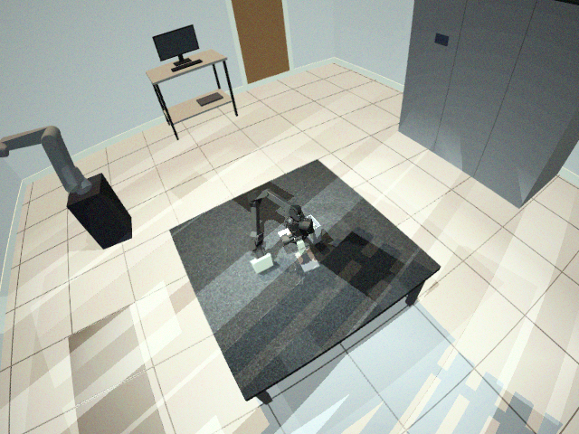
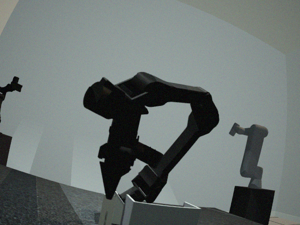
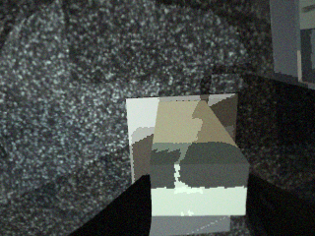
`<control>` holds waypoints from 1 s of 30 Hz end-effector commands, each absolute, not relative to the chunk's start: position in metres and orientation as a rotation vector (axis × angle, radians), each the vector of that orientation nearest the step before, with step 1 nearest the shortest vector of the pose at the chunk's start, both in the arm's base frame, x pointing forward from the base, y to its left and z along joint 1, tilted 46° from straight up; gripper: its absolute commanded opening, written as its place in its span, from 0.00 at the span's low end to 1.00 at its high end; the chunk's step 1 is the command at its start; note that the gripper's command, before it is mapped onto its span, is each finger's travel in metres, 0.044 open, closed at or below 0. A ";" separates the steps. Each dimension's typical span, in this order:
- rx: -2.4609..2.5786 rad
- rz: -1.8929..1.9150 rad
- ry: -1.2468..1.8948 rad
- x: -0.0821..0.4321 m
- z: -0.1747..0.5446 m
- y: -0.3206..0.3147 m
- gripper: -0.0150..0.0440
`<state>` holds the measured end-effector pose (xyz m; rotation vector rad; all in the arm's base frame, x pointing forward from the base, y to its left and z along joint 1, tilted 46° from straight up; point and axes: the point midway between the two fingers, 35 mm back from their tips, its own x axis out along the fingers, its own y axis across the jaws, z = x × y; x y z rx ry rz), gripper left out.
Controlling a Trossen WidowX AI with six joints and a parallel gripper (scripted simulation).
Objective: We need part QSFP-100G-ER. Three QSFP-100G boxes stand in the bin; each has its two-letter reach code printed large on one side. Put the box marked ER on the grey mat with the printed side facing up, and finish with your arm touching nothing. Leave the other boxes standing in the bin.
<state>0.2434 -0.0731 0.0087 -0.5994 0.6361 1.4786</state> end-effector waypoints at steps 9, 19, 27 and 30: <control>-0.608 1.437 0.612 0.238 0.014 -0.077 0.52; -0.608 1.437 0.613 0.240 0.025 -0.089 0.52; -0.608 1.437 0.613 0.241 0.034 -0.098 0.52; -0.608 1.438 0.613 0.241 0.038 -0.101 0.52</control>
